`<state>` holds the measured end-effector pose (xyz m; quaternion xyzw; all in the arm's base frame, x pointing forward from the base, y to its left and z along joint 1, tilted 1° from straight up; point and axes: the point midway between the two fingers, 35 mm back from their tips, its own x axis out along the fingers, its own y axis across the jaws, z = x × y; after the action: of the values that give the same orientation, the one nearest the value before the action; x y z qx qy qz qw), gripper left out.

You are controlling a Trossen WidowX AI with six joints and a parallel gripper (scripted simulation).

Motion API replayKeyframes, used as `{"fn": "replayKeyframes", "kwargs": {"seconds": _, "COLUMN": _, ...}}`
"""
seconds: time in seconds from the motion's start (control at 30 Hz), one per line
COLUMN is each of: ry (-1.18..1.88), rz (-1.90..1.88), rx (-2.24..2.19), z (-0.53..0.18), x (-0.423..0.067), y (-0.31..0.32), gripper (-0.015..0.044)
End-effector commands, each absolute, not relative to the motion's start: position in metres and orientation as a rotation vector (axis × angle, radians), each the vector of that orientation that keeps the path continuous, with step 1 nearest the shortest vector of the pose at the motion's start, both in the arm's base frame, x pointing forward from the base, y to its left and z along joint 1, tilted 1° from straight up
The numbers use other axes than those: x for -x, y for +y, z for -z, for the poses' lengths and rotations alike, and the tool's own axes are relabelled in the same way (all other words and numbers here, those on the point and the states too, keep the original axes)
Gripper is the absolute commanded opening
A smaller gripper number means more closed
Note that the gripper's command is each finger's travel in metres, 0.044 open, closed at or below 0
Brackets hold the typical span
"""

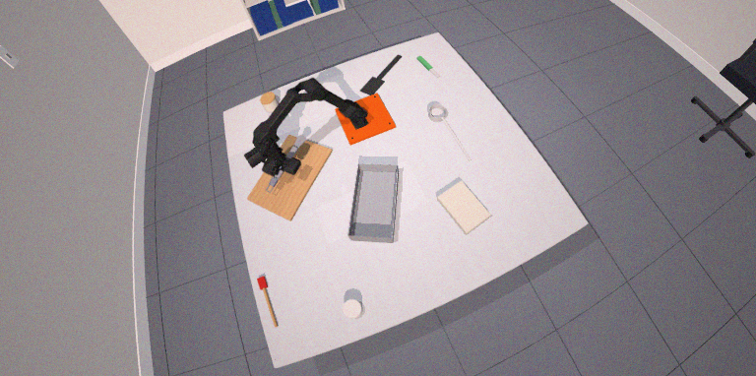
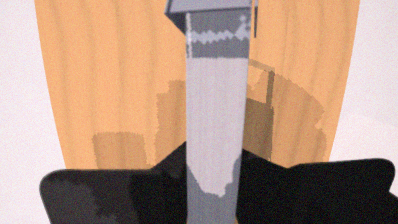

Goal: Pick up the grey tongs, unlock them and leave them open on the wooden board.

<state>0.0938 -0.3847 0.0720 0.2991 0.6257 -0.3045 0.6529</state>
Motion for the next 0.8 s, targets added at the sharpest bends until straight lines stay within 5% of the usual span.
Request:
{"fn": "replayKeyframes", "kwargs": {"seconds": 0.0, "ry": 1.420, "rz": 0.691, "rx": -0.679, "z": -0.072, "x": -0.094, "y": -0.385, "gripper": -0.0019}}
{"fn": "replayKeyframes", "kwargs": {"seconds": 0.57, "ry": 1.420, "rz": 0.691, "rx": -0.679, "z": -0.072, "x": -0.094, "y": -0.385, "gripper": 0.0428}}
{"fn": "replayKeyframes", "kwargs": {"seconds": 0.77, "ry": 1.420, "rz": 0.694, "rx": -0.679, "z": -0.082, "x": -0.105, "y": -0.379, "gripper": 0.0440}}
